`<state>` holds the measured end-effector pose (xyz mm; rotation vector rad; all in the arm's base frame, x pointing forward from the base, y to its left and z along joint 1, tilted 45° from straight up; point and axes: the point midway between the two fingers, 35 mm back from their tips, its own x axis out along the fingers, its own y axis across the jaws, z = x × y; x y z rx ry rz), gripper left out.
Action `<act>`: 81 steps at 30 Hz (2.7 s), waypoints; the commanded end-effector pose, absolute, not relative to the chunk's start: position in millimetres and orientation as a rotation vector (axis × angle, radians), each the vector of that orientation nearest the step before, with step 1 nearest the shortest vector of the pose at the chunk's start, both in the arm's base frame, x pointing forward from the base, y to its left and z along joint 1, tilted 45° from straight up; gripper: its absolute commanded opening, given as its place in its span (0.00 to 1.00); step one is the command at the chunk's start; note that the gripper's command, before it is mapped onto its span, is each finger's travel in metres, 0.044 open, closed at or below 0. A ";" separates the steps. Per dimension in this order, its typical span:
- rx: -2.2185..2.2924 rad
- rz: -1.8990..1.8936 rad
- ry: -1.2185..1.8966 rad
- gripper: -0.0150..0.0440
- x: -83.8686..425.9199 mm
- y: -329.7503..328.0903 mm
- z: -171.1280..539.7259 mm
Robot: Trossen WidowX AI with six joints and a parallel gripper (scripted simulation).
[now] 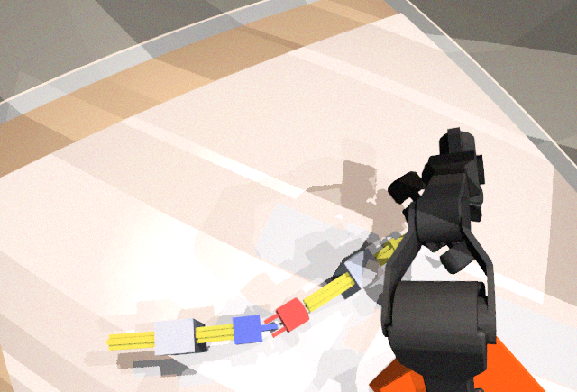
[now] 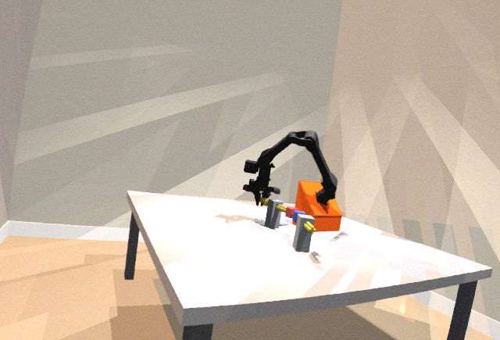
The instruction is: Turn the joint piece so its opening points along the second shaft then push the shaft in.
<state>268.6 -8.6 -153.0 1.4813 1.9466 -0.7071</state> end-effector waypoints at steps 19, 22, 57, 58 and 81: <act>1.492 -0.702 1.951 0.25 264.6 8.8 -136.8; 1.492 -0.702 1.951 0.25 264.6 9.0 -136.7; 1.482 -0.708 1.951 0.37 262.5 23.0 -123.3; 1.482 -0.708 1.951 0.37 262.5 23.0 -123.3; 1.482 -0.708 1.951 1.00 262.5 23.0 -123.3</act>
